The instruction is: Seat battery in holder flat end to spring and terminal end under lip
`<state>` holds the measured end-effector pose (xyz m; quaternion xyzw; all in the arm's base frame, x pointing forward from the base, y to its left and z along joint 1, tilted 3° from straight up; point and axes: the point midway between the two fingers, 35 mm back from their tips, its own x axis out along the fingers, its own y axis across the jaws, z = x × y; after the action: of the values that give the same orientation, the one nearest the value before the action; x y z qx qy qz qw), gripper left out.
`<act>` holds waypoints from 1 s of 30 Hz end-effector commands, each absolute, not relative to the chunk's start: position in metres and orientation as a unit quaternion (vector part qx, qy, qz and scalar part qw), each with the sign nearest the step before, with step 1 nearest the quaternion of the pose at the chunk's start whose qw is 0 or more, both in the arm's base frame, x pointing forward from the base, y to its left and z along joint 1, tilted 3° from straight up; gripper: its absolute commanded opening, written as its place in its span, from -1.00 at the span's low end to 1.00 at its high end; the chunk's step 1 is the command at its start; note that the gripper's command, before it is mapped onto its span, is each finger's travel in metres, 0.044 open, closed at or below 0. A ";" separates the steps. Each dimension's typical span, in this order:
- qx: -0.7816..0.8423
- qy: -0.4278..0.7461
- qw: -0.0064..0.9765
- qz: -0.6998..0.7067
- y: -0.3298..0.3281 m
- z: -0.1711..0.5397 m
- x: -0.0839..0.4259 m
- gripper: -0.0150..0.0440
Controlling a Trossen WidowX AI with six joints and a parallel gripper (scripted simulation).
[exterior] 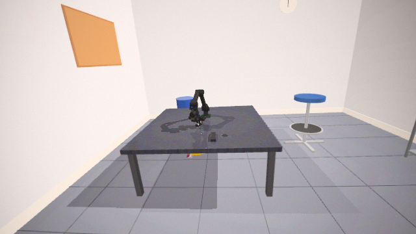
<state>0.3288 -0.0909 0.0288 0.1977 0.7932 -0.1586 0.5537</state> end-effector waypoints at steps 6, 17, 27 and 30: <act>0.192 0.777 0.576 -0.166 -0.092 0.027 0.331 -0.29; 0.188 0.763 0.595 -0.172 -0.091 0.026 0.329 -0.29; 0.184 0.749 0.611 -0.177 -0.090 0.025 0.328 -0.29; 0.183 0.745 0.616 -0.178 -0.090 0.025 0.327 -0.29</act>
<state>0.3252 -0.0883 0.0252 0.1865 0.7533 -0.1729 0.6065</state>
